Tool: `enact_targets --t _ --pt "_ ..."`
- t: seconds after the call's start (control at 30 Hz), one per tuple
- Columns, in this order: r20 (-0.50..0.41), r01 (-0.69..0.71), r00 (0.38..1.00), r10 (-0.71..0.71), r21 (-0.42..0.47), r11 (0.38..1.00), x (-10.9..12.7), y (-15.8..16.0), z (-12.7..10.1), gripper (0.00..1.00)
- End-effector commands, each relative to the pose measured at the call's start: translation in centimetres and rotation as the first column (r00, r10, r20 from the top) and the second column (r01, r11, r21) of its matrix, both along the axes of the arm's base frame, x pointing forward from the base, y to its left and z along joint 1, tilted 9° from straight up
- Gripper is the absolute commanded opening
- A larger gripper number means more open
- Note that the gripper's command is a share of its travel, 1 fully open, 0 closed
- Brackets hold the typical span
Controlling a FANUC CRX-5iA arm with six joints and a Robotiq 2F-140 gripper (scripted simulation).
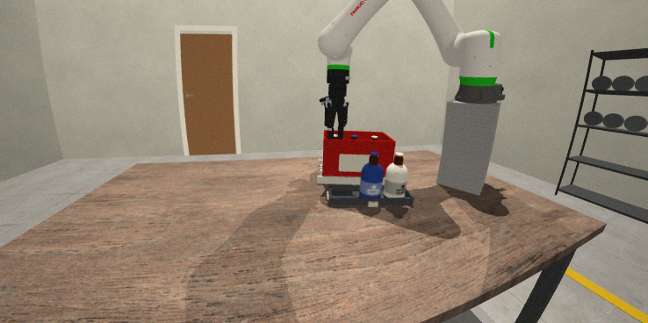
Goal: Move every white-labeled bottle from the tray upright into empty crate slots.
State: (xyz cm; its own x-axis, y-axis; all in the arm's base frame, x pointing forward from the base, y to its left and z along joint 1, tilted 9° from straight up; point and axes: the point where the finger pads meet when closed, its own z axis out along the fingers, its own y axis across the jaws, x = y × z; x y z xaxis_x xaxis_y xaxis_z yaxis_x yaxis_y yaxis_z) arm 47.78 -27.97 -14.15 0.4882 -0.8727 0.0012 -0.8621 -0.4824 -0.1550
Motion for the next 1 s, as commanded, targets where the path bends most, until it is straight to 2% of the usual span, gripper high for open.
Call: enact_targets --t 0.0,0.4,0.97 --pt "0.001 0.0 1.0 0.0 -0.001 1.0 0.1 -0.1 0.1 0.44" --pt "0.001 0.0 1.0 0.0 -0.001 1.0 0.0 -0.1 0.8 0.44" --pt "0.001 0.0 1.0 0.0 -0.001 1.0 -0.5 -0.4 4.2 0.44"
